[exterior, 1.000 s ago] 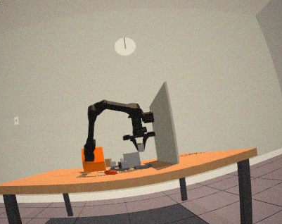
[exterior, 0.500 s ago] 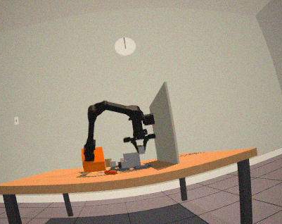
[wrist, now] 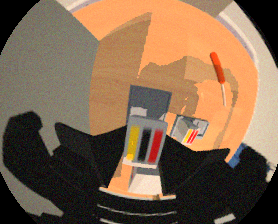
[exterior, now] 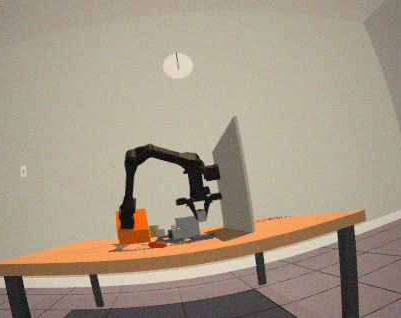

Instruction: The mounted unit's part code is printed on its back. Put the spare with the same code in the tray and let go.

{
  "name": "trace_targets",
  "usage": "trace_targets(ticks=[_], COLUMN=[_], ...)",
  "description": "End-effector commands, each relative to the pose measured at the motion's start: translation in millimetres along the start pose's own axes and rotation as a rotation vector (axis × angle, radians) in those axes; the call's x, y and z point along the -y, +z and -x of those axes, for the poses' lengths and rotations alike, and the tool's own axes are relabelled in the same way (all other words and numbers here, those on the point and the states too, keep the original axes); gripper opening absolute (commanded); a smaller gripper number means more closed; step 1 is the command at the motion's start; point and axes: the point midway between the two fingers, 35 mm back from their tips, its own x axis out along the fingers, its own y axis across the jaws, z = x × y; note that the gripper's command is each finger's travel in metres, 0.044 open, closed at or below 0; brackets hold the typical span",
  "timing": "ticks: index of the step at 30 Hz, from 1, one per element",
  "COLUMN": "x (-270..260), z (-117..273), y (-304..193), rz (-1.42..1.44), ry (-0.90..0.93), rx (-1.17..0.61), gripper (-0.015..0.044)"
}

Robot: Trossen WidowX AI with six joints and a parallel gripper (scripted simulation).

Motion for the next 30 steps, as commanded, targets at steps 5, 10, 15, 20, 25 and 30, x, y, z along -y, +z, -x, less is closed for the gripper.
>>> trace_targets(ticks=[5,10,15,20,25,30], x=[0.1,0.3,0.6,1.0,1.5,2.0], z=[-8.1,-12.4,-16.8,-21.1,-25.4,-29.7], y=[-0.7,-0.5,-0.4,-0.2,0.0,0.2], rz=[0.003,0.003,0.003,0.003,0.004,0.004], ry=[0.000,0.001,0.001,0.001,0.001,0.001], rx=[-0.003,-0.002,-0.001,-0.001,0.000,0.001], gripper=[0.0000,0.0000,0.0000,0.0000,0.0000,0.0000])
